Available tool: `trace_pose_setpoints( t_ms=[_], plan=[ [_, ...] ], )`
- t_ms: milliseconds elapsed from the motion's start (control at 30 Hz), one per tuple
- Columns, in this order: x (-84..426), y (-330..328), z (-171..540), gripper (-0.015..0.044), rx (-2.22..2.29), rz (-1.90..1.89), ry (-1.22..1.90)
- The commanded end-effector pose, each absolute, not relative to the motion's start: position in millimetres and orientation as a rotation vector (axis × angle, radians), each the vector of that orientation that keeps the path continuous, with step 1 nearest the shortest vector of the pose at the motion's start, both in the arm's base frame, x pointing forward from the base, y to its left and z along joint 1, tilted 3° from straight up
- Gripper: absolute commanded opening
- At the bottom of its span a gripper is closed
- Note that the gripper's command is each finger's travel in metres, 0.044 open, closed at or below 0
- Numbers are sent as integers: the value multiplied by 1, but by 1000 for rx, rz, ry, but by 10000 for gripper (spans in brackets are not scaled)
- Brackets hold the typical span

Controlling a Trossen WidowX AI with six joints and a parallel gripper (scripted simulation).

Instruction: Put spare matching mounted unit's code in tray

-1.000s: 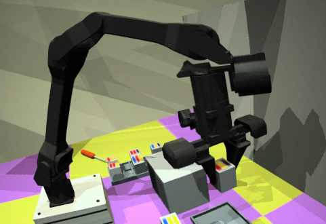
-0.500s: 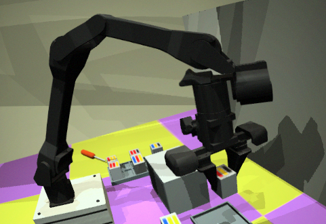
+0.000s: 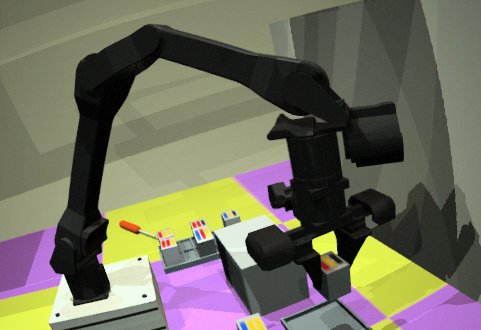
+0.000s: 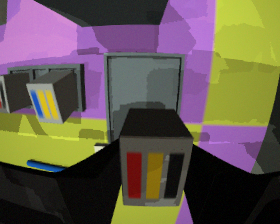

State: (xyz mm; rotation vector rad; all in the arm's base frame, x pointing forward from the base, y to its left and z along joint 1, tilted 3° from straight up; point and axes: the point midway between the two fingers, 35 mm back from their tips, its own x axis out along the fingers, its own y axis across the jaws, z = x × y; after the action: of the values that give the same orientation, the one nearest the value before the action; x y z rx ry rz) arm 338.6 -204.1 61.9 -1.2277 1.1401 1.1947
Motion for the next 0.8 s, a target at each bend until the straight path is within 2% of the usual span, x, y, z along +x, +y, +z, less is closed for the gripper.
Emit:
trace_pose_setpoints(
  t_ms=[0, 767],
  plan=[
    [338, -203, 56, 0, -1221, 1195, 1138],
    [338, -201, 35, 0, -1221, 1195, 1138]
  ],
)
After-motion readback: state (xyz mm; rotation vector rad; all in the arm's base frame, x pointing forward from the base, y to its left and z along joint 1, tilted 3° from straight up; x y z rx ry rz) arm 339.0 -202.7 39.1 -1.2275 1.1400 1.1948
